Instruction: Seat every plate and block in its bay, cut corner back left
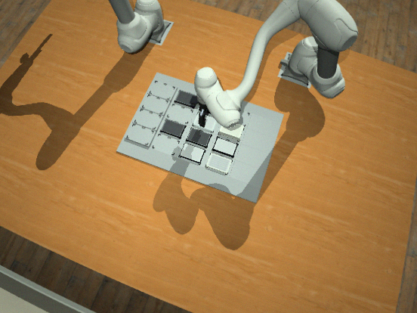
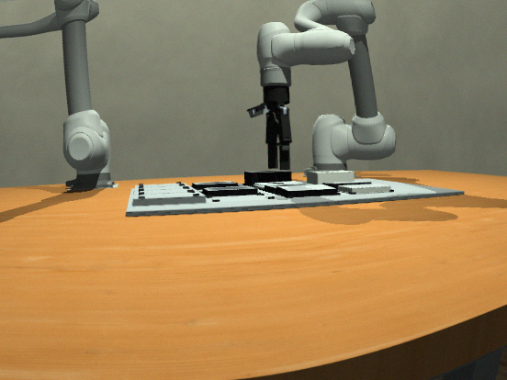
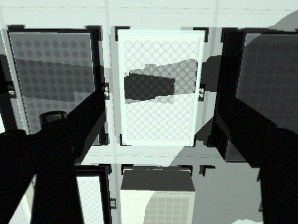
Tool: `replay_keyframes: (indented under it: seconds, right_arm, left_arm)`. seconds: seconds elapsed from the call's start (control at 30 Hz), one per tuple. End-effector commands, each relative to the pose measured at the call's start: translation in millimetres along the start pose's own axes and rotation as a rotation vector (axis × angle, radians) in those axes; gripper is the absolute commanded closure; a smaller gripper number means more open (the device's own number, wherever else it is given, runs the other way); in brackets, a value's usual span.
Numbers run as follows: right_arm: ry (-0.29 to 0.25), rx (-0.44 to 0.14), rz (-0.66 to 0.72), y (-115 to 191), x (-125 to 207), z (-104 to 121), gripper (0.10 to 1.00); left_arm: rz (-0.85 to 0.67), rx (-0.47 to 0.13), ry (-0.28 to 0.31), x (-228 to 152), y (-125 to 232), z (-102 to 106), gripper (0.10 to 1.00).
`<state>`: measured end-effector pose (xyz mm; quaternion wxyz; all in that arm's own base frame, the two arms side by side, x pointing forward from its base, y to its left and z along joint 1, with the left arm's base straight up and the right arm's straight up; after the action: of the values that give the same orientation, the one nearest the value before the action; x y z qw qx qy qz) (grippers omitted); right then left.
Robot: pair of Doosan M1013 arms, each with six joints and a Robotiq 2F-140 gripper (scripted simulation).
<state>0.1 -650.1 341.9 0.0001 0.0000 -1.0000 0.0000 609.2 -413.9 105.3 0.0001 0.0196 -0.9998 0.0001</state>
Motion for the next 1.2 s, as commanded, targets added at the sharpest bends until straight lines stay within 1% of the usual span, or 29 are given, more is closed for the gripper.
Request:
replay_keyframes:
  seconds: [0.0, 0.5, 0.93, 0.97, 1.17]
  right_arm:
    - [0.0, 0.001, 0.0, -0.2, -0.1, -0.9, 0.098]
    - [0.0, 0.001, 0.0, -0.2, -0.1, -0.9, 0.098]
    - [0.0, 0.001, 0.0, -0.2, -0.1, -0.9, 0.098]
    - [0.0, 0.001, 0.0, -0.2, -0.1, -0.9, 0.098]
    - [0.0, 0.001, 0.0, -0.2, -0.1, -0.9, 0.098]
  left_arm:
    - [0.0, 0.001, -0.002, -0.5, -0.3, -5.8, 0.4]
    - [0.0, 0.001, -0.002, -0.4, -0.2, -23.0, 0.4]
    - [0.0, 0.001, -0.002, -0.5, -0.3, -23.0, 0.4]
    - [-0.033, 0.001, -0.002, -2.7, 3.1, -22.8, 0.1]
    - [-0.233, 0.001, -0.002, -16.0, 23.0, -21.4, 0.1]
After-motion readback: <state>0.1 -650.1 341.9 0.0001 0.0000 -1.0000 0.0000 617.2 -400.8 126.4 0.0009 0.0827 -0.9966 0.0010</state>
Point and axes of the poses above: on each arm, the point where the finger pads meet when closed, its own z axis out along the fingers, its own x axis across the jaws, y = z × x, the point moved 2 cm from there along -z, back along the fingers
